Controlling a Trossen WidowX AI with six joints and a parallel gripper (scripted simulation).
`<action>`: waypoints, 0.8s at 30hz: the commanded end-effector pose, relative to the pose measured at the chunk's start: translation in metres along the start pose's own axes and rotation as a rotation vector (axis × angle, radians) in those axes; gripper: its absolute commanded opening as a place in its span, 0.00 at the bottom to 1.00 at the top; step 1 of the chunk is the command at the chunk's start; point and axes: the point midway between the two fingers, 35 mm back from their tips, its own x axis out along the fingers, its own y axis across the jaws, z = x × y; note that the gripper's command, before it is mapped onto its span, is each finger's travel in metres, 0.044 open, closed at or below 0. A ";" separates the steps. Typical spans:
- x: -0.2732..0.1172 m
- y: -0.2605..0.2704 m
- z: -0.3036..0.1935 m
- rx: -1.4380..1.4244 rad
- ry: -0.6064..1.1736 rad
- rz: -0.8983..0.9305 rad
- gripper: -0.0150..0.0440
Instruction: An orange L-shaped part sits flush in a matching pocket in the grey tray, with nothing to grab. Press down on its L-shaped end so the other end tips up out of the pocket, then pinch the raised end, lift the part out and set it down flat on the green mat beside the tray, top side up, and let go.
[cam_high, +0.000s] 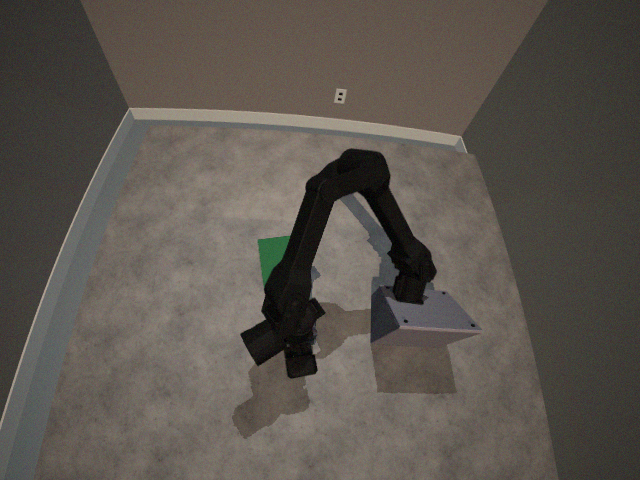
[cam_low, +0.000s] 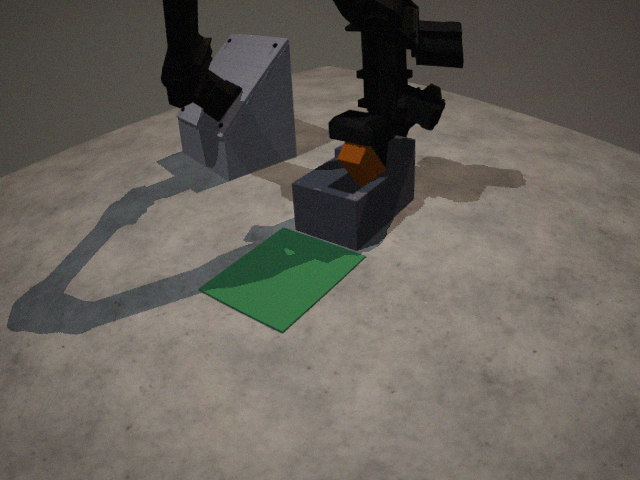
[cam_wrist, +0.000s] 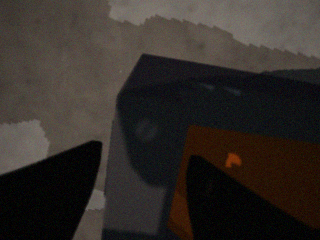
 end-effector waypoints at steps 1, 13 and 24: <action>0.000 0.000 0.000 0.000 0.000 0.000 0.56; -0.012 0.011 -0.002 -0.007 0.005 -0.007 0.56; -0.108 0.001 -0.001 -0.008 0.005 -0.003 0.56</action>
